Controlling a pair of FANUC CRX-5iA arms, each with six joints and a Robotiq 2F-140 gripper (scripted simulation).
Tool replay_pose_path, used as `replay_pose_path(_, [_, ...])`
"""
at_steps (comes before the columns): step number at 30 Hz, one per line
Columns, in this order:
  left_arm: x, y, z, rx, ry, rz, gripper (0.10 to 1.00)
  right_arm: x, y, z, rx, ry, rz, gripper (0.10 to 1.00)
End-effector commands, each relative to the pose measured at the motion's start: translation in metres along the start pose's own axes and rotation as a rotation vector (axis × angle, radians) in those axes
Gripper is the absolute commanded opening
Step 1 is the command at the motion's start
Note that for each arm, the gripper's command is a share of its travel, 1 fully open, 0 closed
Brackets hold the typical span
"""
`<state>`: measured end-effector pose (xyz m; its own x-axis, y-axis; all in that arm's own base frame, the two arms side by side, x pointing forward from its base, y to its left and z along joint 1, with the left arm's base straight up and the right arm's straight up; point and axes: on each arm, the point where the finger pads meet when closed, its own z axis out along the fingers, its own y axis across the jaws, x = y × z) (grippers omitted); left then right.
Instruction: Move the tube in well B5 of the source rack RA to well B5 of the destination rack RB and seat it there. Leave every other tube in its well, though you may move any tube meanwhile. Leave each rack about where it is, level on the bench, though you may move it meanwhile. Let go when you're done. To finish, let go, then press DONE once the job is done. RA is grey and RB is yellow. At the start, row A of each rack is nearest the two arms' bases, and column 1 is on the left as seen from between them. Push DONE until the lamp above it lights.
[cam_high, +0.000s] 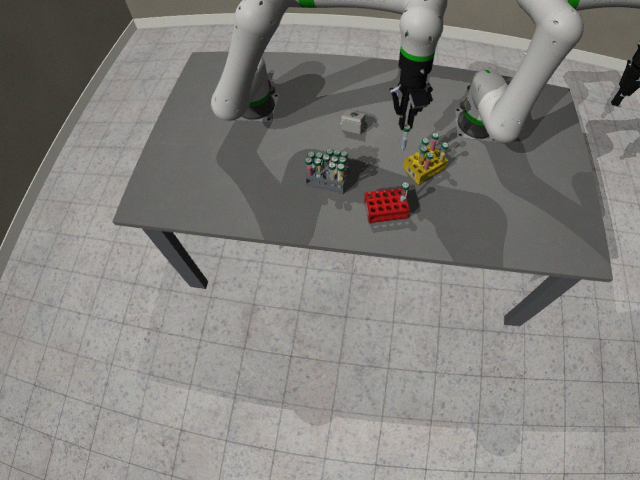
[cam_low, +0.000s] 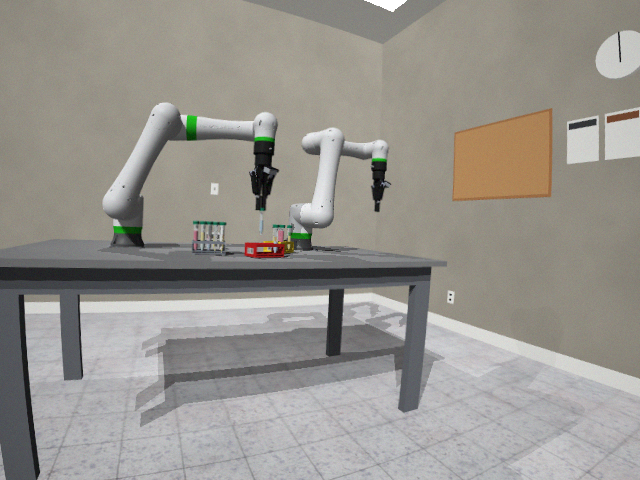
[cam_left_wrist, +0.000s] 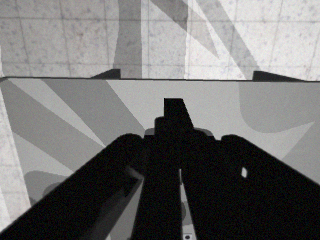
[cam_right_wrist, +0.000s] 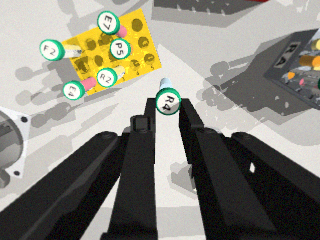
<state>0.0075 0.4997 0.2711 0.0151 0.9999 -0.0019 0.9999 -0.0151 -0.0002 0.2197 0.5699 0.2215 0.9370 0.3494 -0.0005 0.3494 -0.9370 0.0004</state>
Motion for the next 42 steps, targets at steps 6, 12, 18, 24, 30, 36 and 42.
replay_pose_path(6, [0.0,0.0,-0.001,0.0,0.002,0.0,0.099,0.012,0.014,-0.001,0.002,0.002,0.0,0.099])
replay_pose_path(12, [0.0,0.0,-0.001,0.0,0.002,0.0,0.099,0.025,0.03,-0.001,0.001,0.002,0.0,0.099])
replay_pose_path(18, [0.0,0.0,-0.001,0.0,0.002,0.0,0.099,0.037,0.046,-0.001,0.001,0.002,0.0,0.099])
replay_pose_path(24, [0.0,0.0,-0.001,0.0,0.002,0.0,0.099,0.045,0.056,-0.001,0.001,0.002,0.0,0.099])
replay_pose_path(30, [0.0,0.0,-0.001,0.0,0.002,0.0,0.099,0.058,0.072,-0.001,0.001,0.002,0.0,0.099])
replay_pose_path(36, [0.0,0.0,-0.001,0.0,0.002,0.0,0.099,0.07,0.087,-0.001,0.001,0.002,0.0,0.099])
replay_pose_path(42, [0.0,0.0,-0.001,0.0,0.002,0.0,0.099,0.076,0.095,-0.001,0.001,0.002,-0.067,0.099])
